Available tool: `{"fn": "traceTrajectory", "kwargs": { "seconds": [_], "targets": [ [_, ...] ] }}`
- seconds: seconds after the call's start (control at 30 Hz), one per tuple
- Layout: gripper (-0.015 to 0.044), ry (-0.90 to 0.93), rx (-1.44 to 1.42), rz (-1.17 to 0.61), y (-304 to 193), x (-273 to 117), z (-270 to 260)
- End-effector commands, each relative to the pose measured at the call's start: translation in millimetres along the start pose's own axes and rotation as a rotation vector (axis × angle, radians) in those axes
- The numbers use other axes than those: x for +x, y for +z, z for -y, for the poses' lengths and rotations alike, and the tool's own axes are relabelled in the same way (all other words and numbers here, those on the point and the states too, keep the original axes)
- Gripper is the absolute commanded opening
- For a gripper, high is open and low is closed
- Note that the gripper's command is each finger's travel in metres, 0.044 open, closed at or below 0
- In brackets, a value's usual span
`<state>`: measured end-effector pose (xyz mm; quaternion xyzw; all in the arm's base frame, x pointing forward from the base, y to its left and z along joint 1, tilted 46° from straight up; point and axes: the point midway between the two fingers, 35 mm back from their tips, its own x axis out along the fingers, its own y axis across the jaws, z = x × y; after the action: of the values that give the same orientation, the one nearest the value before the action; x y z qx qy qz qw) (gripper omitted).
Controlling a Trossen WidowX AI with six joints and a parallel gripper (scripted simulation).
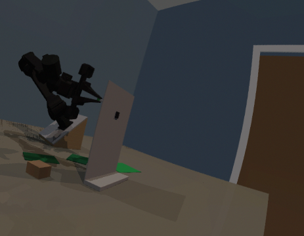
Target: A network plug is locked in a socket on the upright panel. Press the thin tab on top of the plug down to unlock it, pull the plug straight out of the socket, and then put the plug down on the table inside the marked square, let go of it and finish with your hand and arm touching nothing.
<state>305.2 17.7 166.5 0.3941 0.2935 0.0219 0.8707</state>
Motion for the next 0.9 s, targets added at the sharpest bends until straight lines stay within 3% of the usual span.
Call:
{"fn": "traceTrajectory", "kwargs": {
  "seconds": [0.0,0.87],
  "targets": [
    [0.0,-0.054,0.04,-0.014,-4.3,13.2,7.2],
    [0.0,-0.354,0.156,-0.041,-44.2,74.1,45.7]
  ]
}}
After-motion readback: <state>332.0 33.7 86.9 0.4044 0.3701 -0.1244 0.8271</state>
